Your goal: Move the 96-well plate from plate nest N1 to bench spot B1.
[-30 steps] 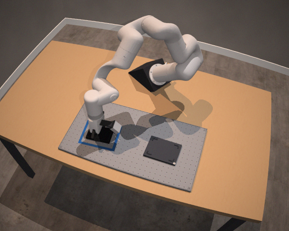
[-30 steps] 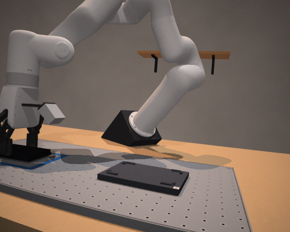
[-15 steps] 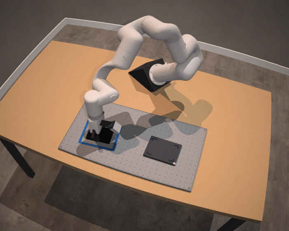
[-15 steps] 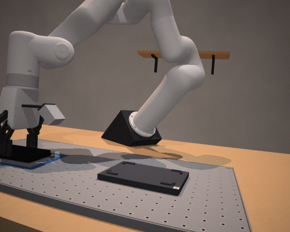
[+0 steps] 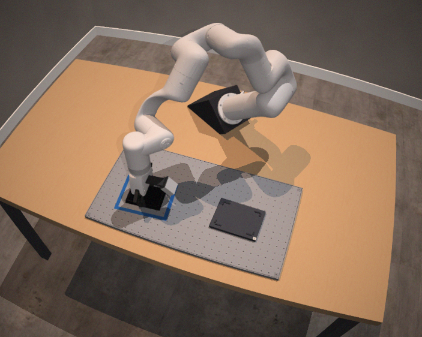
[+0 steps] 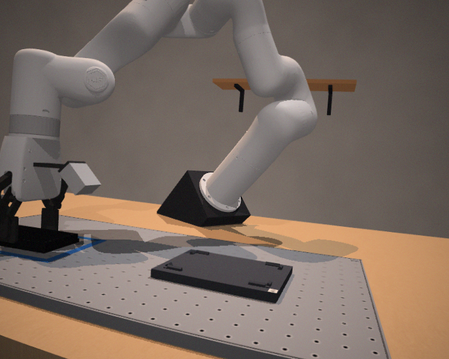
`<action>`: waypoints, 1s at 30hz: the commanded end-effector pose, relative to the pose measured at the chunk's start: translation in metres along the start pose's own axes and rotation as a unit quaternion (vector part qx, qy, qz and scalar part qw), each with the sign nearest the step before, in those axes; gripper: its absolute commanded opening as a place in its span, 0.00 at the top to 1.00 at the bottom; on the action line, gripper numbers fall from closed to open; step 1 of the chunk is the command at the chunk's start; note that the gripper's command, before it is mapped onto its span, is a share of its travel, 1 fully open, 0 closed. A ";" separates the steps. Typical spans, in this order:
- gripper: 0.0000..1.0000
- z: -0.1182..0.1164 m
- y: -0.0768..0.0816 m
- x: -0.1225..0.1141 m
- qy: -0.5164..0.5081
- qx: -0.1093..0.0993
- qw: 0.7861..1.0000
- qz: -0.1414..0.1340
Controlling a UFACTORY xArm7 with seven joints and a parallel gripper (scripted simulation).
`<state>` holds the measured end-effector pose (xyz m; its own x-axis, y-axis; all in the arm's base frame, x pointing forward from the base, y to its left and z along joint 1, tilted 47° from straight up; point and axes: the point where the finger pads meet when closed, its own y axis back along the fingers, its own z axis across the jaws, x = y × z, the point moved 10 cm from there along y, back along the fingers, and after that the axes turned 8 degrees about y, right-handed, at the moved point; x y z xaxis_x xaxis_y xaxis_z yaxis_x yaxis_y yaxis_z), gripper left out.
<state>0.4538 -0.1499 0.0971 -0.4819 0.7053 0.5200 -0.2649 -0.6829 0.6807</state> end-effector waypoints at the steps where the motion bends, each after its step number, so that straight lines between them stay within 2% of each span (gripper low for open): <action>1: 0.00 0.000 0.001 -0.001 0.000 -0.001 1.000 -0.002; 25: 0.00 0.000 0.001 -0.001 0.000 -0.001 1.000 -0.002; 30: 0.00 0.000 0.007 -0.001 0.000 -0.001 1.000 -0.002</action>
<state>0.4527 -0.1532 0.1003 -0.4817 0.7057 0.5195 -0.2656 -0.6825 0.6809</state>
